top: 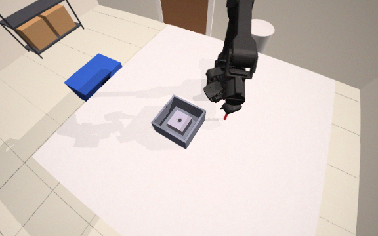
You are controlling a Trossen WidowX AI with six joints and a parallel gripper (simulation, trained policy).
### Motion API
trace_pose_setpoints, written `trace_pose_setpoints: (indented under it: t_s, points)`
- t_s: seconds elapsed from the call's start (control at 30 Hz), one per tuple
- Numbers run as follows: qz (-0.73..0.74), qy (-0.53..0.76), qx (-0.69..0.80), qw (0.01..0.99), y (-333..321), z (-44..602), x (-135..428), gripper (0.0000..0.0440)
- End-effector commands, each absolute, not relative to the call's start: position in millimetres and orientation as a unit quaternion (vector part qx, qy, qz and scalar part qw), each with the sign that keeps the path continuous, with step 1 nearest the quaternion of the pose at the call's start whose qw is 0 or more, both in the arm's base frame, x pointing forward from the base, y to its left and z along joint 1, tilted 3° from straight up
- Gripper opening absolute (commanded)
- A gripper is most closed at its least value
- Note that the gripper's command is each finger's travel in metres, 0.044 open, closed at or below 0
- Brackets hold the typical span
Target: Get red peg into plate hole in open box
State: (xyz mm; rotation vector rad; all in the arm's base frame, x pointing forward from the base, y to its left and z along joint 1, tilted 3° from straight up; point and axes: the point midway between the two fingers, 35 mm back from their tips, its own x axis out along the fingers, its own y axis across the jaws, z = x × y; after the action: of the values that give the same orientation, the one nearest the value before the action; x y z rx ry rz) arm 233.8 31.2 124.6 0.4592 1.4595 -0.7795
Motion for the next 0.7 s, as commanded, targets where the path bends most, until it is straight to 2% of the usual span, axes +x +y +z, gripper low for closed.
trace_pose_setpoints:
  t_s: [0.0,0.67]
  points:
    - [-0.367,0.664,0.184,0.625,47,114,217,0.0440]
    - [-0.404,0.697,0.112,0.582,83,60,179,0.0440]
